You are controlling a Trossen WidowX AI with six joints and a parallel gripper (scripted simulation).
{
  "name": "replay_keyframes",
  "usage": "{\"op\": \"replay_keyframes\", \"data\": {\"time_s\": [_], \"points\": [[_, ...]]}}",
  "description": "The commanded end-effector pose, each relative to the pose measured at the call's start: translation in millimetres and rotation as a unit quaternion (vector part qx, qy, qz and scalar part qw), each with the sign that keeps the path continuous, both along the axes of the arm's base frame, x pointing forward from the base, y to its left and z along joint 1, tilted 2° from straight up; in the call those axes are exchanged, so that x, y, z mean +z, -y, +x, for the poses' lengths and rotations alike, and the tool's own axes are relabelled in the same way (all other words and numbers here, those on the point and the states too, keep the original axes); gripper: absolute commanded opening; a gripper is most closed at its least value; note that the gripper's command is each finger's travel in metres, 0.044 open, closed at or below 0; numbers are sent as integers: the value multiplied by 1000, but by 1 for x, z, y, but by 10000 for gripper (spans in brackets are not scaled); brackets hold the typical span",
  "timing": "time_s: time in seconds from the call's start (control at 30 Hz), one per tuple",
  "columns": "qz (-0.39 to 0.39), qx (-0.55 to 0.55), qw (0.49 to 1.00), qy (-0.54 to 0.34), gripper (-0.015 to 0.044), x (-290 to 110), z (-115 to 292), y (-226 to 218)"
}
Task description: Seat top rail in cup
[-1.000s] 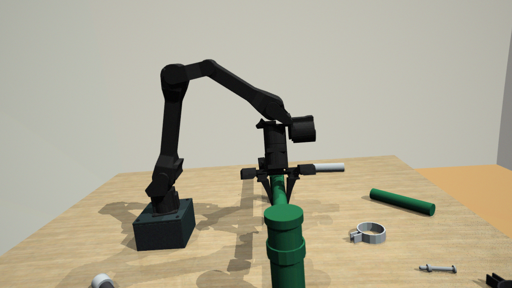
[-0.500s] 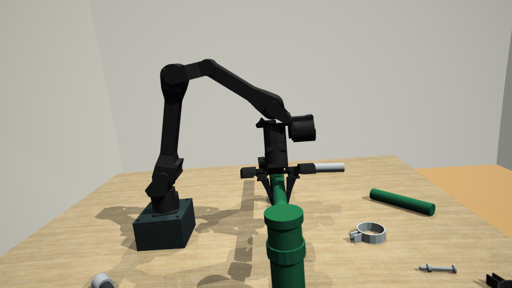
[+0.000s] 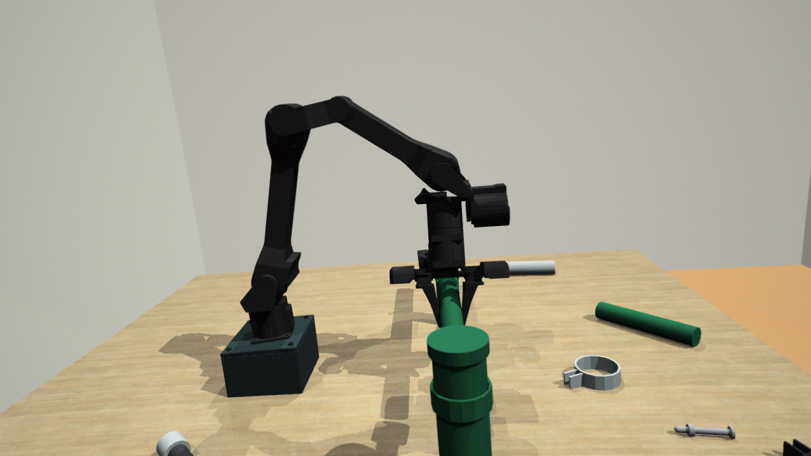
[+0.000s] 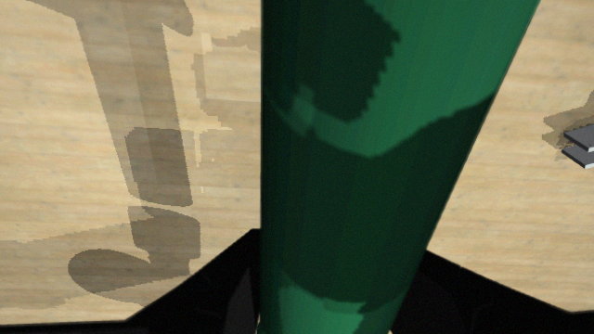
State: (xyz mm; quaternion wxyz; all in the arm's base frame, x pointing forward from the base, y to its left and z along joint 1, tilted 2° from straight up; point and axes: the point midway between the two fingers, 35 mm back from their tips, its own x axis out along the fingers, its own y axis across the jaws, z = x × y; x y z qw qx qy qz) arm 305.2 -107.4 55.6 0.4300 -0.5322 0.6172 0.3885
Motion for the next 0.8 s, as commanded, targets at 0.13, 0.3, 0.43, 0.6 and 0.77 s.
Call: {"op": "replay_keyframes", "data": {"time_s": [0.13,0.3,0.43,0.6,0.77], "points": [[-4,1,1000,2,0,6,3,5],[-4,1,1000,2,0,8,4,7],[-4,1,1000,2,0,9,4,9],[-3,2,1000,1,0,8,3,13],[0,3,1000,-1,0,6,0,20]]}}
